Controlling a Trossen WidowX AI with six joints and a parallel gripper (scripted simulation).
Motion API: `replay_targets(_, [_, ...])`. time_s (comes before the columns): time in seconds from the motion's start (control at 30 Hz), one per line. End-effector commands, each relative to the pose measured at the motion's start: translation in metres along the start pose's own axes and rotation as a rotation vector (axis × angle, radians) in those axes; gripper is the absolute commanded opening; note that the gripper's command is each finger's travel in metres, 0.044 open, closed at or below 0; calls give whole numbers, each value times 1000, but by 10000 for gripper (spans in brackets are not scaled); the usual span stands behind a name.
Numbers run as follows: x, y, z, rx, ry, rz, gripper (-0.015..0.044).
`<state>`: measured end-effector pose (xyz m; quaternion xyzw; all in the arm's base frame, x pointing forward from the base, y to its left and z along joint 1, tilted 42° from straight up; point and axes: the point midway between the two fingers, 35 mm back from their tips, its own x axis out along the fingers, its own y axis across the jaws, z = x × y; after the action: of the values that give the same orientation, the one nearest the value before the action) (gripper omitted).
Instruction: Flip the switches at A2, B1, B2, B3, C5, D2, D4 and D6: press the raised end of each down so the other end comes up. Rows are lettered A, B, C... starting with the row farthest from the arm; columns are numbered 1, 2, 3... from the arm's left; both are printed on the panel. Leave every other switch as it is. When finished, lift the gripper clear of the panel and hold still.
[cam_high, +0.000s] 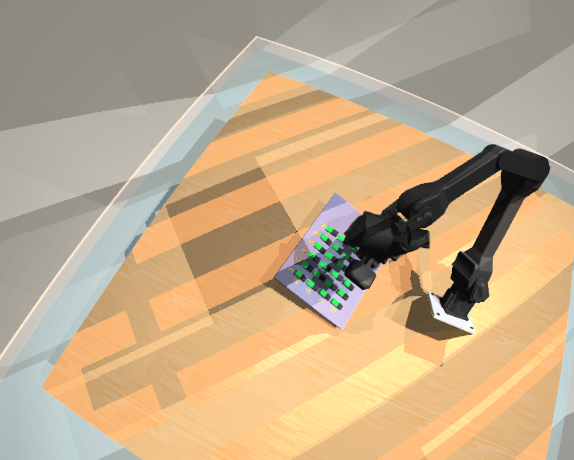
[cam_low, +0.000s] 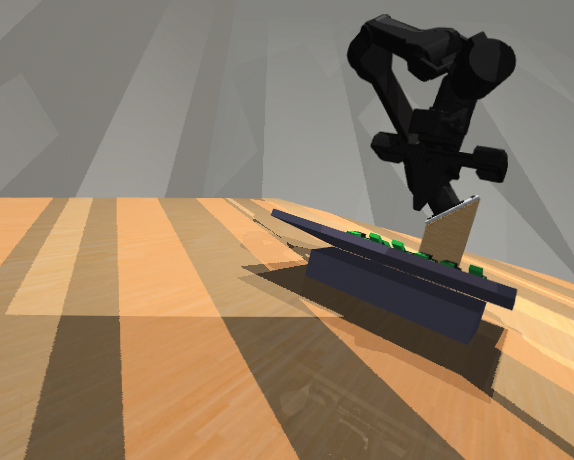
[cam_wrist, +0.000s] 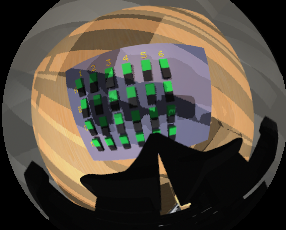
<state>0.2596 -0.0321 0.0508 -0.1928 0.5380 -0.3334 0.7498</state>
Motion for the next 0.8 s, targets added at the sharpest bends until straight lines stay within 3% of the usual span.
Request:
replay_targets(0.0, [2, -11, -14, -6, 1, -6, 0])
replay_targets(0.1, [4, -10, -14, -6, -1, -5, 0])
replay_targets(0.23, [36, -11, -15, -6, -25, -7, 0])
replay_targets(0.77, [50, -12, -15, -6, -27, -8, 0])
